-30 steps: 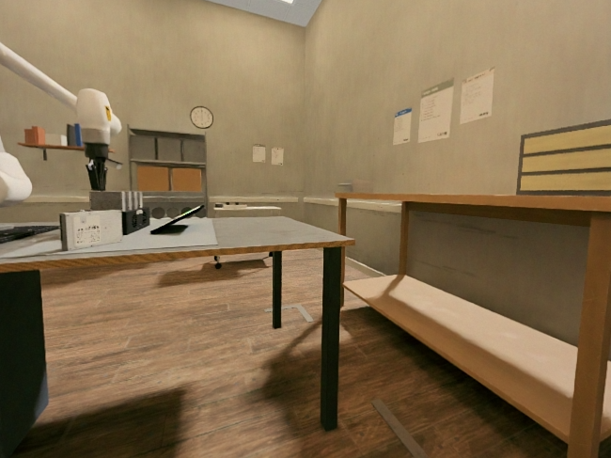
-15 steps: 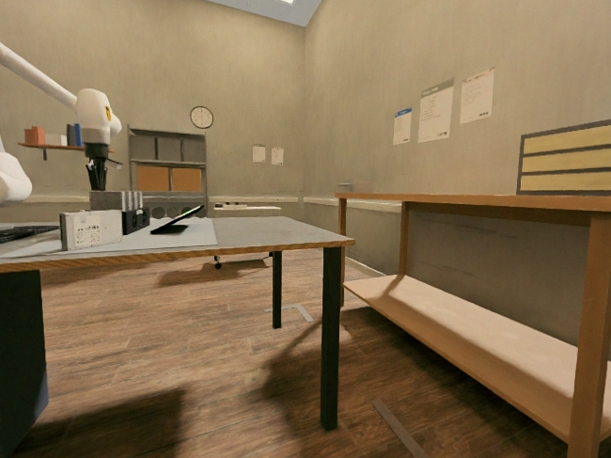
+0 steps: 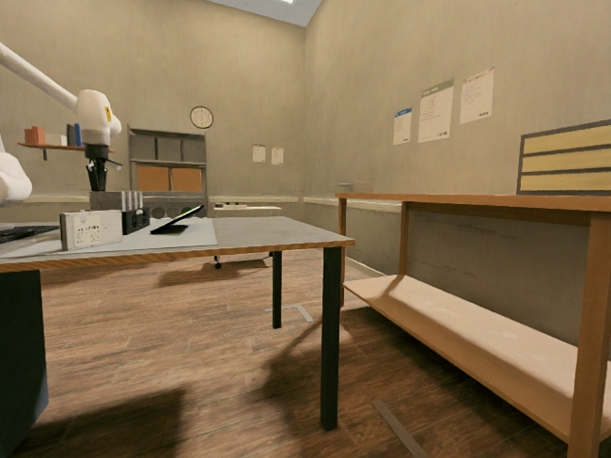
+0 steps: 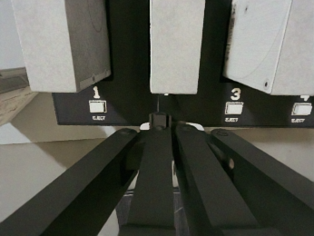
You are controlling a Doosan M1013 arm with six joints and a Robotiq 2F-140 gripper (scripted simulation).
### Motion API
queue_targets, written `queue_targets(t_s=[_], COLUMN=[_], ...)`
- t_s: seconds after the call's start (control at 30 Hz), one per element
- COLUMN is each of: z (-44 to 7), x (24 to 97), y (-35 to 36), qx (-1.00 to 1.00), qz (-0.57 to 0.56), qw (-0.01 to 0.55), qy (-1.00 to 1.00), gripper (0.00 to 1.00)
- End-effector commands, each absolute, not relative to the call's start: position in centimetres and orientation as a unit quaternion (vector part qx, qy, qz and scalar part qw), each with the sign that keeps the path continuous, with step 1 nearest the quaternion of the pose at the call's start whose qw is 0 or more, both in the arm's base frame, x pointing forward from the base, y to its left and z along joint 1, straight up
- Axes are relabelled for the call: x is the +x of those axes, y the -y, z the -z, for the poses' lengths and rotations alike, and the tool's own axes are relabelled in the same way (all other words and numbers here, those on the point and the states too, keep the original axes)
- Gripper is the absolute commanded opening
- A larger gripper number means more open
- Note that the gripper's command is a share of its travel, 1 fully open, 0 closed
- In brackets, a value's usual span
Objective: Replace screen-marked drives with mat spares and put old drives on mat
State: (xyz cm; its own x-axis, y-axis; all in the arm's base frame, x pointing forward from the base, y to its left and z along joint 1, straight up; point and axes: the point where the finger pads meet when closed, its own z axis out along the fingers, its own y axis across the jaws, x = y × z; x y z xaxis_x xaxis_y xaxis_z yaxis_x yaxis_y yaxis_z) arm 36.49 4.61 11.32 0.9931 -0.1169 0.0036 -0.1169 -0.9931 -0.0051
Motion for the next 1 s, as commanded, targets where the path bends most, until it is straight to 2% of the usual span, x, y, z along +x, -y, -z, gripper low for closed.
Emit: queue_targets(t_s=[0.0,0.97], z=[-11.26,-10.87], x=[36.53,36.53], y=[-4.63,-4.63], qx=[-0.998,-0.998], qz=[0.002,0.002], qw=[0.003,0.003], qy=[-0.059,-0.059], gripper=[0.10,0.10])
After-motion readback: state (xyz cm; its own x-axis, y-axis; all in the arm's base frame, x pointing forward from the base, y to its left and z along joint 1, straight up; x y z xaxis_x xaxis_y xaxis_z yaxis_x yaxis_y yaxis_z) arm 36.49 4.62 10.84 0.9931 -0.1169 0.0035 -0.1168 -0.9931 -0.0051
